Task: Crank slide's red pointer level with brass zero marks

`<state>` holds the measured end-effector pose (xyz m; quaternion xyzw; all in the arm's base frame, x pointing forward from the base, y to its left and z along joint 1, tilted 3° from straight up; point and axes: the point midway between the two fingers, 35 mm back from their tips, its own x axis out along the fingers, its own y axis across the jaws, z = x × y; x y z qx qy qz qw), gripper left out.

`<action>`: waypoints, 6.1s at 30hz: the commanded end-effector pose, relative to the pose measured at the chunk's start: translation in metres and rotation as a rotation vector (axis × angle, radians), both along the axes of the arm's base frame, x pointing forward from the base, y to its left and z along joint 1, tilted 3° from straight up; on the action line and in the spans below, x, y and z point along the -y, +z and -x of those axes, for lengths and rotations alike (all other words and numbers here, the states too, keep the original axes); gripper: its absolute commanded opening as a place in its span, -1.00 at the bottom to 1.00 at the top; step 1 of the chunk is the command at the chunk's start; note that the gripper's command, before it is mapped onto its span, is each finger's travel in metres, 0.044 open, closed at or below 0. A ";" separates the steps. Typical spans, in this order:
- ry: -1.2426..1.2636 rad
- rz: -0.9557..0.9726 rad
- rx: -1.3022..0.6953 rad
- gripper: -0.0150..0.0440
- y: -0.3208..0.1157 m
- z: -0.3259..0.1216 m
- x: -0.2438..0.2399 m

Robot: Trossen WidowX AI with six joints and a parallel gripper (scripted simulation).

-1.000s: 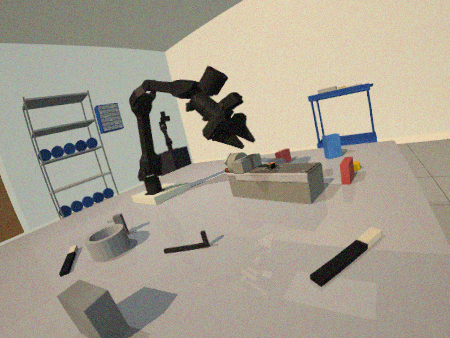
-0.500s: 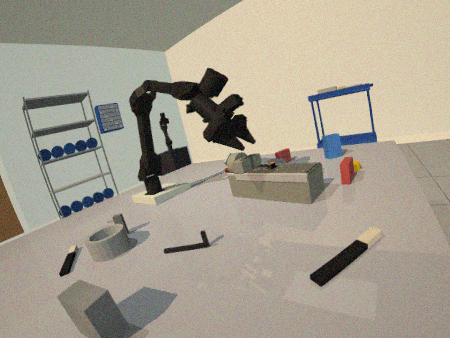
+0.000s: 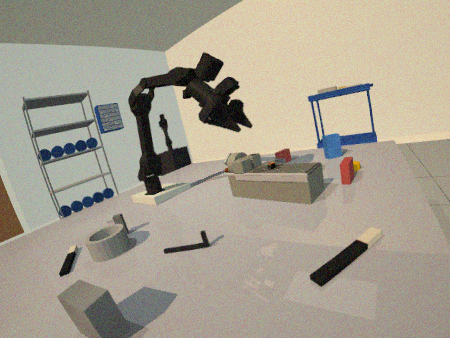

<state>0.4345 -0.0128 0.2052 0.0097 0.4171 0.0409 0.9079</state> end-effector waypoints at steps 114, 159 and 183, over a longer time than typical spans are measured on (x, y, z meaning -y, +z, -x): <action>-0.364 -0.014 0.081 -0.49 -0.155 0.106 -0.094; -0.364 -0.015 0.082 -0.49 -0.135 0.103 -0.105; -0.364 -0.015 0.082 -0.49 -0.120 0.103 -0.103</action>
